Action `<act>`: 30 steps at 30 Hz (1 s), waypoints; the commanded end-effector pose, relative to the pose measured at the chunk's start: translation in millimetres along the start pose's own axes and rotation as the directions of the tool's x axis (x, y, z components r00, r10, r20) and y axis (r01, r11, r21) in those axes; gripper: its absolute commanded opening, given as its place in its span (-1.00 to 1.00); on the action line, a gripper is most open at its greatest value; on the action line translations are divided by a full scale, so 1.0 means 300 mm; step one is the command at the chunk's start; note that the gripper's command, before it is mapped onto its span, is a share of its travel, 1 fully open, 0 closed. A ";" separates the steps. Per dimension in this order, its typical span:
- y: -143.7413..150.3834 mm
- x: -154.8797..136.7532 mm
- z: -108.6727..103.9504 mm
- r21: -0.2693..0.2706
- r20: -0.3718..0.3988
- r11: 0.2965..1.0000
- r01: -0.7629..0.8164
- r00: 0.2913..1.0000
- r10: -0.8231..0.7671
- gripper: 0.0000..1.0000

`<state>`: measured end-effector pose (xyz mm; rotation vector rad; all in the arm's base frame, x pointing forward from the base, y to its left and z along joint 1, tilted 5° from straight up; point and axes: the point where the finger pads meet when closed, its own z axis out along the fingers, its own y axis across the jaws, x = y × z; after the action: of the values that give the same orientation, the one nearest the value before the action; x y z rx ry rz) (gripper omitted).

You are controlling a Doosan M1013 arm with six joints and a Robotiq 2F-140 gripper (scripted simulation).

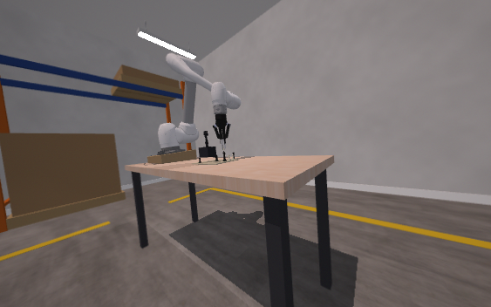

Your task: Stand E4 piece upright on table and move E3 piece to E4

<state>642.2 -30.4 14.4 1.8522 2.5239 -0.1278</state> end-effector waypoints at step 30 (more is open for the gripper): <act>-0.132 0.045 -0.102 0.000 -0.001 0.935 -0.354 0.935 0.354 -1.00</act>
<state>601.9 -27.3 46.1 2.2642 2.1461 -0.1204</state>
